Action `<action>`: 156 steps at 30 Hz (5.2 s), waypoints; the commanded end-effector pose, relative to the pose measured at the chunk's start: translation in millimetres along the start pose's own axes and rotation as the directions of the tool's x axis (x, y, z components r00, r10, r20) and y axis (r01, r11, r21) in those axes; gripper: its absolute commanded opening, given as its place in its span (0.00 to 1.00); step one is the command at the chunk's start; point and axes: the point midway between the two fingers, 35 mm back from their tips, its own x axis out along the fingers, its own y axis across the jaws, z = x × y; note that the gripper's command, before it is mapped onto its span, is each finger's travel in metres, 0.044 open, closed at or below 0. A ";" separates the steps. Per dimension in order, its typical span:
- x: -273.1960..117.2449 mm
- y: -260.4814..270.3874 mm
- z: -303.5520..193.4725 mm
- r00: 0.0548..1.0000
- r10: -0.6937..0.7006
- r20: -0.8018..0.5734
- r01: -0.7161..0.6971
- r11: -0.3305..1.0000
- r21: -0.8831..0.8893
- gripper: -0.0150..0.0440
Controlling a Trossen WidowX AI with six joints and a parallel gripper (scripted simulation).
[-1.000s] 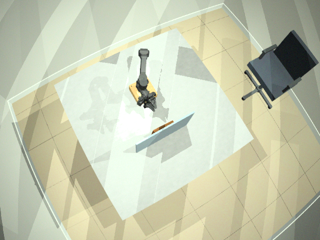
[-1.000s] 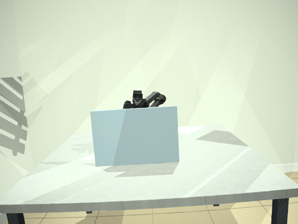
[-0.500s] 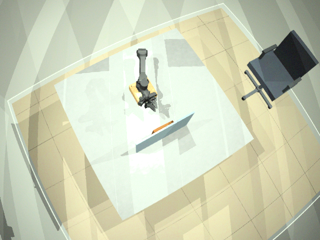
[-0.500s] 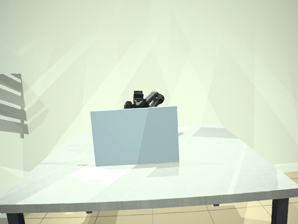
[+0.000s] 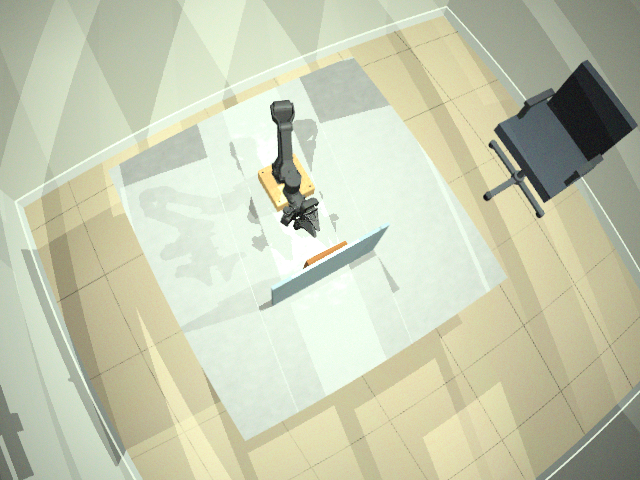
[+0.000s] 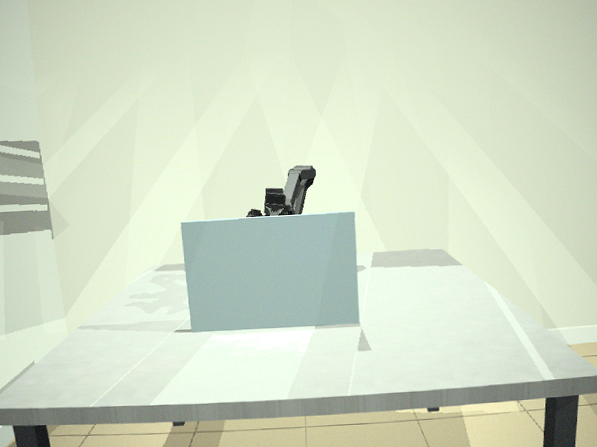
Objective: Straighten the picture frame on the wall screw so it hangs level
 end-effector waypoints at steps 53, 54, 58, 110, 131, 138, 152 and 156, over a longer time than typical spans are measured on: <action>71.9 -42.2 -13.1 1.000 -0.008 0.000 0.008 1.000 0.000 0.69; 71.9 -42.2 -13.1 1.000 -0.008 0.000 0.008 1.000 0.000 0.69; 71.9 -42.2 -13.1 1.000 -0.008 0.000 0.008 1.000 0.000 0.69; 72.2 -43.3 -12.8 1.000 -0.008 0.000 0.008 1.000 0.000 0.43; 72.2 -41.7 -12.9 1.000 -0.008 0.000 0.008 1.000 0.000 0.25; 72.2 -39.4 -13.0 1.000 -0.008 0.000 0.008 1.000 0.000 0.25; 72.3 -34.8 -13.1 1.000 -0.008 0.000 0.008 1.000 0.000 0.25; 72.3 -33.4 -13.0 1.000 -0.008 0.000 0.008 1.000 0.000 0.25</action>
